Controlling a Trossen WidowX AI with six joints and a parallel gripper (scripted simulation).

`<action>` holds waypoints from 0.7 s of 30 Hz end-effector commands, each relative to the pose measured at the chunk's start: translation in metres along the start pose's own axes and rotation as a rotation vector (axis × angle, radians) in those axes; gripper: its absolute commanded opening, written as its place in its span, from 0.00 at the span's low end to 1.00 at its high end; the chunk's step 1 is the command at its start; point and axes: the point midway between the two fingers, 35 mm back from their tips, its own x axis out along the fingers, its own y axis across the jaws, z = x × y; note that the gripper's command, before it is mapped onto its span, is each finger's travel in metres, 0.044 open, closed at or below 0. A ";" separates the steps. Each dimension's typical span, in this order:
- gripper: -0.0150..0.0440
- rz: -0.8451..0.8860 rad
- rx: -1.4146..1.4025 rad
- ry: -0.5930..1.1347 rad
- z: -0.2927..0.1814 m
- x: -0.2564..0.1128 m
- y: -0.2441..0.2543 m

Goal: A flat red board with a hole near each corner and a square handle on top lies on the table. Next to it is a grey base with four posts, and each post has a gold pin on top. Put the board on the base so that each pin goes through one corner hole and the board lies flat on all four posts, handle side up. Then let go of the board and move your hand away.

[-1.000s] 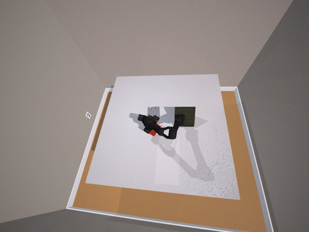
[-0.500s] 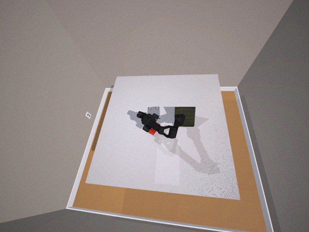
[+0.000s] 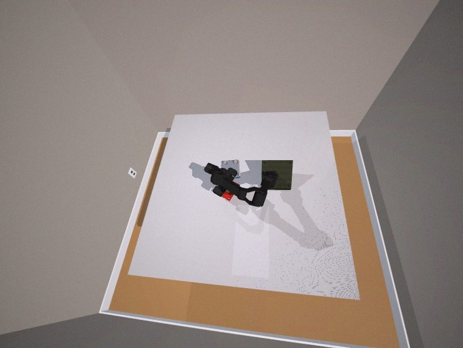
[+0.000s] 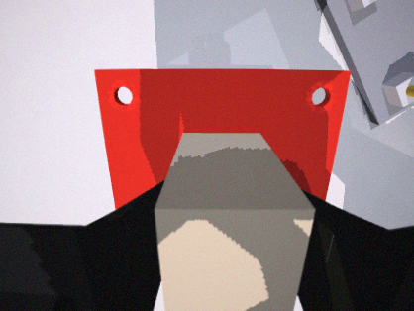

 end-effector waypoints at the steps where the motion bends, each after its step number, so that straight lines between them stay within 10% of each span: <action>1: 0.25 -0.005 -0.027 -0.005 0.008 -0.003 -0.005; 21: 0.25 -0.017 -0.186 -0.013 0.042 -0.007 -0.043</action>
